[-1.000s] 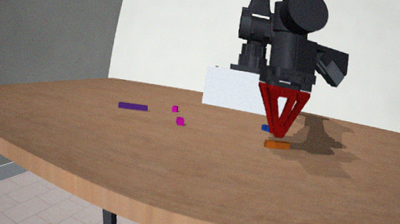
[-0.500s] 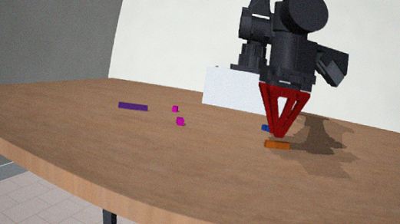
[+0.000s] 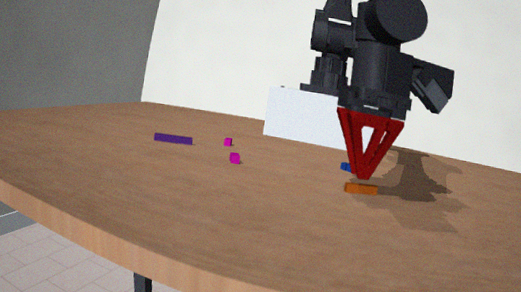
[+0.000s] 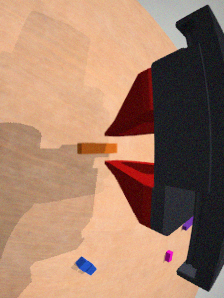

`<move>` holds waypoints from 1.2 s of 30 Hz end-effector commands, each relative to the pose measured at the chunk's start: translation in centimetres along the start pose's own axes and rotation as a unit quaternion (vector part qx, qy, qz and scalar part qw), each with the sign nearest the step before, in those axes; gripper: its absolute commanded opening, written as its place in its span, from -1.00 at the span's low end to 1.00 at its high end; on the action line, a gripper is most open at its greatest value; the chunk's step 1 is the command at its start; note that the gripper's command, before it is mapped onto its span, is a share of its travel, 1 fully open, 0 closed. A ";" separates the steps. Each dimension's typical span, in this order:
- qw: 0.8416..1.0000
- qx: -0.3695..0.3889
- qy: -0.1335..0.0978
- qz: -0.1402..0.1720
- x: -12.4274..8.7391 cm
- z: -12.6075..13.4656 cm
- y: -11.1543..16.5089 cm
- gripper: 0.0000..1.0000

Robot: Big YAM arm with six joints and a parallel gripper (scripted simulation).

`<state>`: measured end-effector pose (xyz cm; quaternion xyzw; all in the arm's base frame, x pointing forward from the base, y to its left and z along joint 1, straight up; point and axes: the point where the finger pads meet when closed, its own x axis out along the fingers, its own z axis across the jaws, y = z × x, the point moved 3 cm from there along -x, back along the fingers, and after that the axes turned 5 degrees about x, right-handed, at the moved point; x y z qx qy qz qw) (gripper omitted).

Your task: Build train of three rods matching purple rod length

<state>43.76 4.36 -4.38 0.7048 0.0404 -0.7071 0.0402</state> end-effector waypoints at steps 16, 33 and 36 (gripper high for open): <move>1.000 -0.006 0.015 -0.002 0.6 -0.6 -0.4 -0.53; 1.000 -0.006 0.017 -0.002 1.0 -0.8 -0.4 -0.53; 1.000 -0.006 0.017 -0.002 1.0 -0.8 -0.4 -0.53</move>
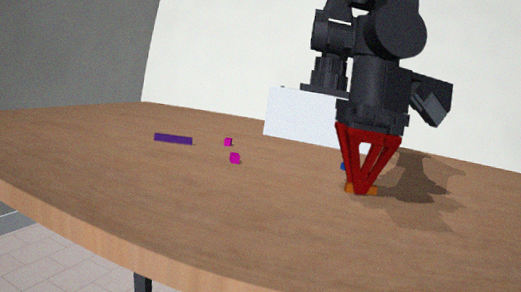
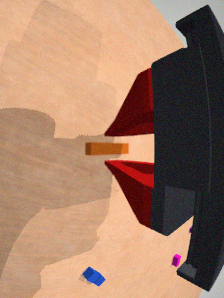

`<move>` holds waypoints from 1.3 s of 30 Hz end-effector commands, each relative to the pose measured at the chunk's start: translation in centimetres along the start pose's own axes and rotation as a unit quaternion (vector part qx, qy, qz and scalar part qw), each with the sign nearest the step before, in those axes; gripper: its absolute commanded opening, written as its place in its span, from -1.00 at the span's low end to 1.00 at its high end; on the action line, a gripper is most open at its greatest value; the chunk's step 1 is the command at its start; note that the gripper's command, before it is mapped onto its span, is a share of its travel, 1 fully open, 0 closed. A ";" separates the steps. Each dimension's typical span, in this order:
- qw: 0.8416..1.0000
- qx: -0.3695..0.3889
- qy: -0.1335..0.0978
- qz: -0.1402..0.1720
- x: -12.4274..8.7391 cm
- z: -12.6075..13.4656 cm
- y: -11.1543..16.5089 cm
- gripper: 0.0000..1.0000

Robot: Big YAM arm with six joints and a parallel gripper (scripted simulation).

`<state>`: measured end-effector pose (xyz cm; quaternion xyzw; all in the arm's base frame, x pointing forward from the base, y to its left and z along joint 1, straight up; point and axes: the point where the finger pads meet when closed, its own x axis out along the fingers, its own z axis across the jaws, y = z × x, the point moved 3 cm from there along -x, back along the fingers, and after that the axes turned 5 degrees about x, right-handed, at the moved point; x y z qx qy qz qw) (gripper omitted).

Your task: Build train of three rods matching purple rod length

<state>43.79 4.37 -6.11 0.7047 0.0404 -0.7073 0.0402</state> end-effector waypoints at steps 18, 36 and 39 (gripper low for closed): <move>1.000 -0.006 0.017 -0.002 -0.8 -0.8 -0.4 -0.53; 1.000 -0.006 0.017 -0.002 -0.8 -0.8 -0.4 -0.91; 1.000 -0.006 0.017 -0.002 -0.8 -0.8 -0.4 -0.91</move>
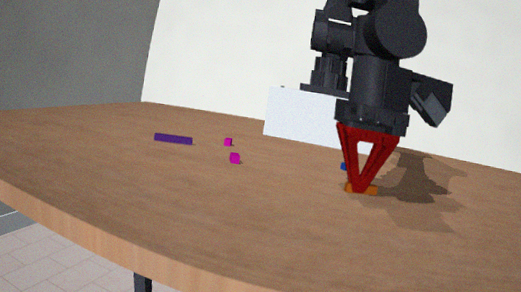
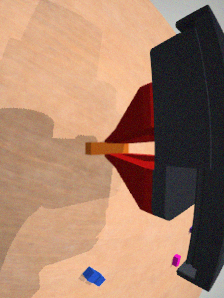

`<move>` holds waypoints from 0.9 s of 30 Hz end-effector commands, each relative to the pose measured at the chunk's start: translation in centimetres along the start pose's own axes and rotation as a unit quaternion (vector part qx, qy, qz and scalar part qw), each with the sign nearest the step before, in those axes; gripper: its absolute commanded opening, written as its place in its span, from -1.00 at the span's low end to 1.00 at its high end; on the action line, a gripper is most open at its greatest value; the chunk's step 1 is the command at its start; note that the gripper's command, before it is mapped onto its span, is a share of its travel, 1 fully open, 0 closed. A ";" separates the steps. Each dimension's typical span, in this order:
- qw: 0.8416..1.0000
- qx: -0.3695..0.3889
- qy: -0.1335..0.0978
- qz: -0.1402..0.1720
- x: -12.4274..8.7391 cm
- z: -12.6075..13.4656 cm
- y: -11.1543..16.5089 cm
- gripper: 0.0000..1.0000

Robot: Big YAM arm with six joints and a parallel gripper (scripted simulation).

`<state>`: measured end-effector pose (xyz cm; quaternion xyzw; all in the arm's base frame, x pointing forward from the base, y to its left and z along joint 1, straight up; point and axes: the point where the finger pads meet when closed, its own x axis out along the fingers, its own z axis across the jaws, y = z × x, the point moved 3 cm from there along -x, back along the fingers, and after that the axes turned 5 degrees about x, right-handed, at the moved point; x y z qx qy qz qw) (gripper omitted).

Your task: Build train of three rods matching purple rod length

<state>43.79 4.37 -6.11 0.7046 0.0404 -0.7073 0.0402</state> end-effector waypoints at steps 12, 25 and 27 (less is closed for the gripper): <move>1.000 -0.006 0.017 -0.002 -0.8 -0.8 -0.4 -0.91; 1.000 -0.006 0.018 -0.002 -1.1 -0.9 -0.4 -0.91; 1.000 -0.006 0.016 -0.002 -1.9 -0.8 -0.4 -0.91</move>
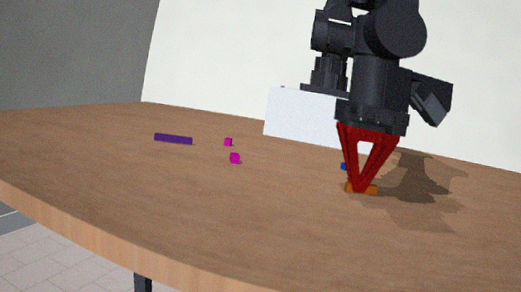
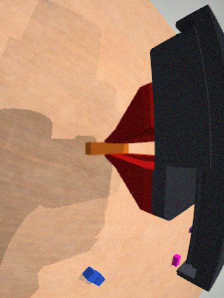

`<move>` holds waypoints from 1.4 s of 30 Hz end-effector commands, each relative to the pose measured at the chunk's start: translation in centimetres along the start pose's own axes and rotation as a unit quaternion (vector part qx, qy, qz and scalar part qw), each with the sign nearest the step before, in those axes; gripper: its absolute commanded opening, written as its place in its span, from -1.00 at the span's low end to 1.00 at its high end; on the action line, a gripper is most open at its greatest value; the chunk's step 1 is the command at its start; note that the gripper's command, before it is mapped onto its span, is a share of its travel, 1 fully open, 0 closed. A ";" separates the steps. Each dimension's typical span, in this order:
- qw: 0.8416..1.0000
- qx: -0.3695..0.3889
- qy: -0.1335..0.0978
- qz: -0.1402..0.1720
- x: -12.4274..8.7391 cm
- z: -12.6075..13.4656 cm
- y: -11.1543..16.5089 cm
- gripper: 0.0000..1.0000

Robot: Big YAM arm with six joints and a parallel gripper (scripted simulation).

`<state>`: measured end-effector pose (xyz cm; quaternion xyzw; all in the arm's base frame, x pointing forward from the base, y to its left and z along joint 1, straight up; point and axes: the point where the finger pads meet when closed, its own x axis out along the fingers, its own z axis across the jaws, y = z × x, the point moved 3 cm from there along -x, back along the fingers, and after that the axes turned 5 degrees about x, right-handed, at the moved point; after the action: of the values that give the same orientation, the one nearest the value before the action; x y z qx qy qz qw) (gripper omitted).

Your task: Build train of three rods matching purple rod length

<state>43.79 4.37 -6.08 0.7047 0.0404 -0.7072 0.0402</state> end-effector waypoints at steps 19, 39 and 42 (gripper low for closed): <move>0.999 -0.006 0.037 -0.002 -12.7 -2.3 -0.3 -0.91; 0.996 0.089 0.023 -0.003 -11.4 1.3 -1.2 -0.91; 0.992 0.121 0.023 -0.004 -11.4 2.0 -1.5 -0.91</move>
<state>41.23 4.84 4.19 0.7051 -0.0151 -0.7088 -0.0177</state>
